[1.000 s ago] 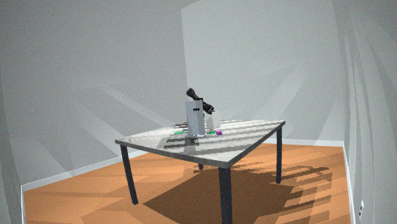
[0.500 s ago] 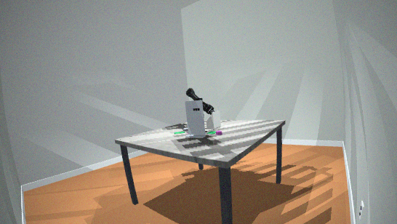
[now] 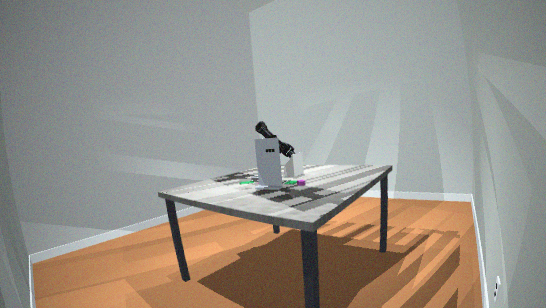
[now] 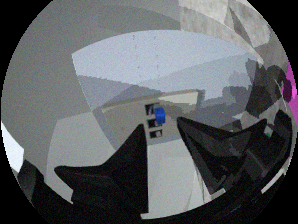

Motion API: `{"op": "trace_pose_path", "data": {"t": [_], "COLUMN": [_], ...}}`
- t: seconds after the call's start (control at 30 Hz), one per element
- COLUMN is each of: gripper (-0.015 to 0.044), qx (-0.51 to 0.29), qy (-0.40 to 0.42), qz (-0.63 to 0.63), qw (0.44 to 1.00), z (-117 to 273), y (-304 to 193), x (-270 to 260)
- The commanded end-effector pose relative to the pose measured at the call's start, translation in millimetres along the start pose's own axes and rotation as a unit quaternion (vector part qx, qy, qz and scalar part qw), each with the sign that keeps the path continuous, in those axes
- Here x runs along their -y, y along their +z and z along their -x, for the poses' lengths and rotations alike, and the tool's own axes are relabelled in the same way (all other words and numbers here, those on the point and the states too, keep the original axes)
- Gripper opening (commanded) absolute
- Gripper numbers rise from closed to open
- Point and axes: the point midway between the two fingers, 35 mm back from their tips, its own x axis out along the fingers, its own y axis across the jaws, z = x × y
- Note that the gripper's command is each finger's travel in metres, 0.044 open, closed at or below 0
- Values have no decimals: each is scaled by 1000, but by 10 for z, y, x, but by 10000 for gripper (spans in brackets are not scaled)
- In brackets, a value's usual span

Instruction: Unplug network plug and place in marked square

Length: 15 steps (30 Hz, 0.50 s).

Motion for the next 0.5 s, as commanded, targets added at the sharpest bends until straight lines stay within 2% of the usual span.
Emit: {"op": "trace_pose_path", "data": {"t": [0.0,0.37,0.43,0.47], "gripper": [156,156,104,97], "qx": [-1,-1,-1,-1], "qy": [1,1,1,1], "qz": [2,2,2,2], "qw": [1000,1000,1000,1000], "z": [-69,-205,-205,-205], "y": [13,56,56,56], "x": [0,2,2,2]}}
